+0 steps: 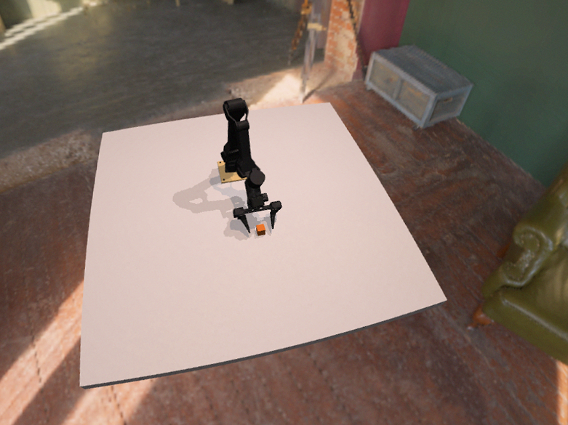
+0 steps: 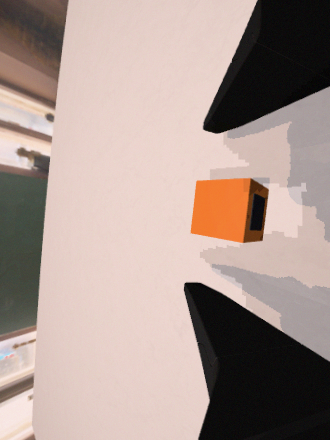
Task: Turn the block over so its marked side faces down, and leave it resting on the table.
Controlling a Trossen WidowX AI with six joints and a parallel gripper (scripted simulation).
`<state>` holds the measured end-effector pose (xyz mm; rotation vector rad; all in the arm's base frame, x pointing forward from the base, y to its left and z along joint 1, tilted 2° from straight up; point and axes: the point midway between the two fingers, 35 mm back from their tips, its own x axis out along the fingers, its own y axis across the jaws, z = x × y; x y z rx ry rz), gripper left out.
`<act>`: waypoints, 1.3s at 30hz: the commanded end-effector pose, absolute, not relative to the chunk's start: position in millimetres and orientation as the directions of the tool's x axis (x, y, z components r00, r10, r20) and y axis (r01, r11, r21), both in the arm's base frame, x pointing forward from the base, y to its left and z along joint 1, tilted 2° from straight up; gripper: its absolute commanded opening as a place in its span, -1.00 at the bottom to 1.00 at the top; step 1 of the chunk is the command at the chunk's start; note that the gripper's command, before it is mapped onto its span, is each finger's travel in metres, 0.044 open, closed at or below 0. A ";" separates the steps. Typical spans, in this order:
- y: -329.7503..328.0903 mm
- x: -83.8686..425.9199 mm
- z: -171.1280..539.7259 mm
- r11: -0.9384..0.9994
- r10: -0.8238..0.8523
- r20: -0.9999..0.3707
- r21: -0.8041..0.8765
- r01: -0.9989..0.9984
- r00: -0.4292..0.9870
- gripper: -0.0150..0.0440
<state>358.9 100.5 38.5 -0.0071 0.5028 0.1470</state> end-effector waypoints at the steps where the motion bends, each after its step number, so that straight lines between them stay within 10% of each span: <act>1: 99.9 359.3 39.1 0.990 0.134 -0.478 0.024 -0.140 0.868 1.00; 21: 100.2 360.0 39.2 0.990 0.134 -0.483 0.024 -0.140 0.865 1.00; 39: 95.6 340.7 110.3 0.990 0.092 -0.861 0.024 -0.140 0.500 1.00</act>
